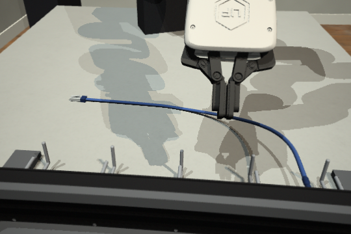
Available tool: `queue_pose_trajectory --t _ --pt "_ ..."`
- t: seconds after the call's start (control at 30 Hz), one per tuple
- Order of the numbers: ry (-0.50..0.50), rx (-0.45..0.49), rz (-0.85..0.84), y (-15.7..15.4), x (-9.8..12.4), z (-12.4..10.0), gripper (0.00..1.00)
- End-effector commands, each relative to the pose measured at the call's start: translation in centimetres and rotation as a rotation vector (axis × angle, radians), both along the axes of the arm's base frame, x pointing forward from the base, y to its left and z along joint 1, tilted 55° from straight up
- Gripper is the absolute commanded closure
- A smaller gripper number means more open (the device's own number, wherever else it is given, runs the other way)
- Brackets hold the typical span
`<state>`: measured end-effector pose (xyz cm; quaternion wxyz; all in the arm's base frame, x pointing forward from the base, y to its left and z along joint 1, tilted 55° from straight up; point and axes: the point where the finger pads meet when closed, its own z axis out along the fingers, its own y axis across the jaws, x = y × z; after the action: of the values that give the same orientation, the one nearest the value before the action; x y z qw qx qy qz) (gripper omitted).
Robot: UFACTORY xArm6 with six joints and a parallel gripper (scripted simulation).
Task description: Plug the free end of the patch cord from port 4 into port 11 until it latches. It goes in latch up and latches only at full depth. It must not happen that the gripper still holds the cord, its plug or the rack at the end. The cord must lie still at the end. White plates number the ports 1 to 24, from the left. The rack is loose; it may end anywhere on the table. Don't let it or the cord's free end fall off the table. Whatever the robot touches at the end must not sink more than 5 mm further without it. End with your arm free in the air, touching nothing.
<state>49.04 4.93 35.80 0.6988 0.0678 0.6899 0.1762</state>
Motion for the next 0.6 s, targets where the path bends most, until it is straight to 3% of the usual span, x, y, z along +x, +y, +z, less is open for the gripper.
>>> queue_pose_trajectory --t 0.0,0.57 --pt "-0.002 0.000 0.000 0.40 2.93 0.26 1.00" --pt "-0.002 0.000 0.000 0.45 3.28 0.27 1.00"
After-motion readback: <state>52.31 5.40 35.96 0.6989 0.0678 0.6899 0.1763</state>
